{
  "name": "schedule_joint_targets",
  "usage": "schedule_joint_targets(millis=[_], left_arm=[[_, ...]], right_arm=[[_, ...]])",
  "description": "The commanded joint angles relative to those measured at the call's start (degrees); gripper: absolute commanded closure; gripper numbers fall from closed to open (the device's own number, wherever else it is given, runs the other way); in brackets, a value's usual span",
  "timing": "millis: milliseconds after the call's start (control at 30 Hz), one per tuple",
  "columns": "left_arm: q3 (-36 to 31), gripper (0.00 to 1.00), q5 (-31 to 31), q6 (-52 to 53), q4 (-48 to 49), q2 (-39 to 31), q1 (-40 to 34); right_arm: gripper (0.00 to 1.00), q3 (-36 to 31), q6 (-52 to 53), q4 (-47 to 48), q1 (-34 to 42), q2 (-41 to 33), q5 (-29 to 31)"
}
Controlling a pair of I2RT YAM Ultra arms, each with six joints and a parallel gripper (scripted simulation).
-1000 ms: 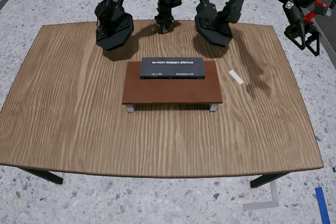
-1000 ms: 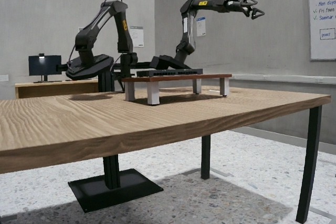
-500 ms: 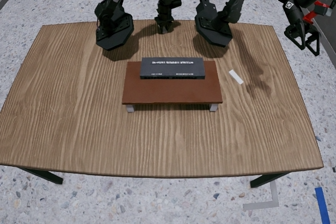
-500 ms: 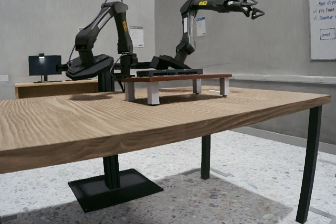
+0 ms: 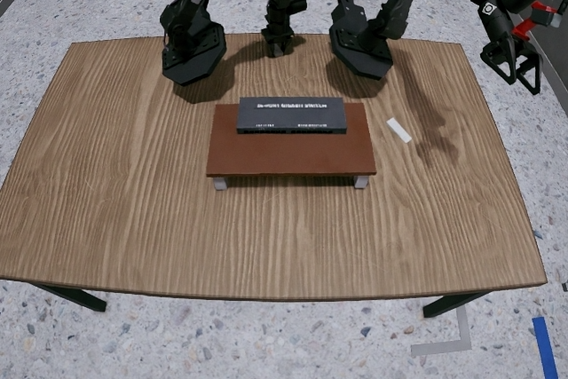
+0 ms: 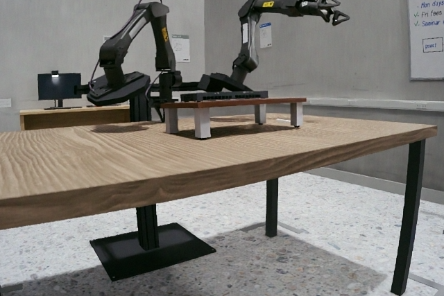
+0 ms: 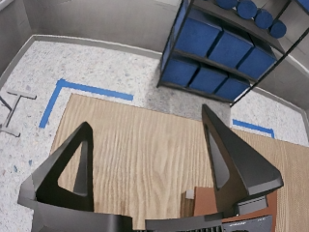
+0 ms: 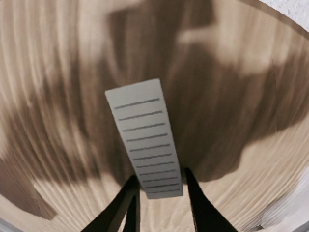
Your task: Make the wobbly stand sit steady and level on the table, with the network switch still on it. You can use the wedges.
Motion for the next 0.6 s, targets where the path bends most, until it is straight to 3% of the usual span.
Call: schedule_joint_targets(millis=[0, 567], left_arm=[[0.1, 0.00, 0.1, 0.4, -0.8, -1.3, -0.8], [0.1, 0.00, 0.1, 0.4, -0.8, -1.3, -0.8]], right_arm=[[0.60, 1.1, -0.3, -0.1, 0.5, -1.5, -0.5], [0.60, 2.4, 0.6, -5.7, 1.0, -5.3, -0.8]])
